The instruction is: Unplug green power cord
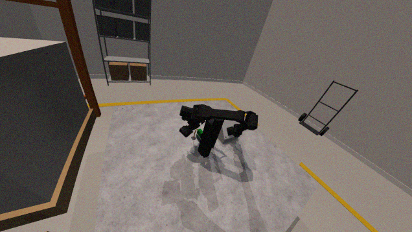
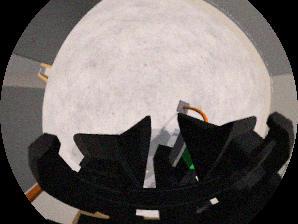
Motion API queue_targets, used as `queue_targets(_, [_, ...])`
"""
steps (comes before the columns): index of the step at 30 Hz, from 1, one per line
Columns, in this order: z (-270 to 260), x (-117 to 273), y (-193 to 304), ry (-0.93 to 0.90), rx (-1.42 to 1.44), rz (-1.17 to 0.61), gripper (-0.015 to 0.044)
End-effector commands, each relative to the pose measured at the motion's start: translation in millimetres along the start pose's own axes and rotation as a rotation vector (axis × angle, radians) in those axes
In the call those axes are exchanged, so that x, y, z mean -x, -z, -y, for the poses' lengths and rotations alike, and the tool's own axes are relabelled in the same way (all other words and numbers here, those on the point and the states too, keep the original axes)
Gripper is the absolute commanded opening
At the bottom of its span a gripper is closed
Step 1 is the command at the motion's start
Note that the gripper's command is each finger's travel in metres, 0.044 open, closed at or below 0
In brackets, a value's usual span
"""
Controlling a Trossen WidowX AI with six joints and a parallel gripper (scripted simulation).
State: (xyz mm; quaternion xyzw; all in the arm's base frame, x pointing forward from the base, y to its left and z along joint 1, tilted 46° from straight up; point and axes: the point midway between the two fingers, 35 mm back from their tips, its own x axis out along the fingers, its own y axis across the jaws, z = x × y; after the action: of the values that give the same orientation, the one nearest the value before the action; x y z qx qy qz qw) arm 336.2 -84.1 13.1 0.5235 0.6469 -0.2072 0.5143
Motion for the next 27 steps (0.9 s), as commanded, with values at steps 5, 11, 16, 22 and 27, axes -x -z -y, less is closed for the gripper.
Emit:
queue_targets(5, [76.2,10.7,-3.3,-0.035,-0.424,-0.301,0.0160])
queue_targets(11, [77.3,10.2,-4.9,-0.035,-0.424,-0.300,0.0160])
queue_targets(16, [74.9,11.8,-0.6,-0.035,-0.425,-0.301,0.0160])
queue_targets(22, [70.6,14.8,7.7,-0.035,-0.425,-0.301,0.0160])
queue_targets(27, [67.2,17.2,14.9,-0.035,-0.425,-0.302,0.0160])
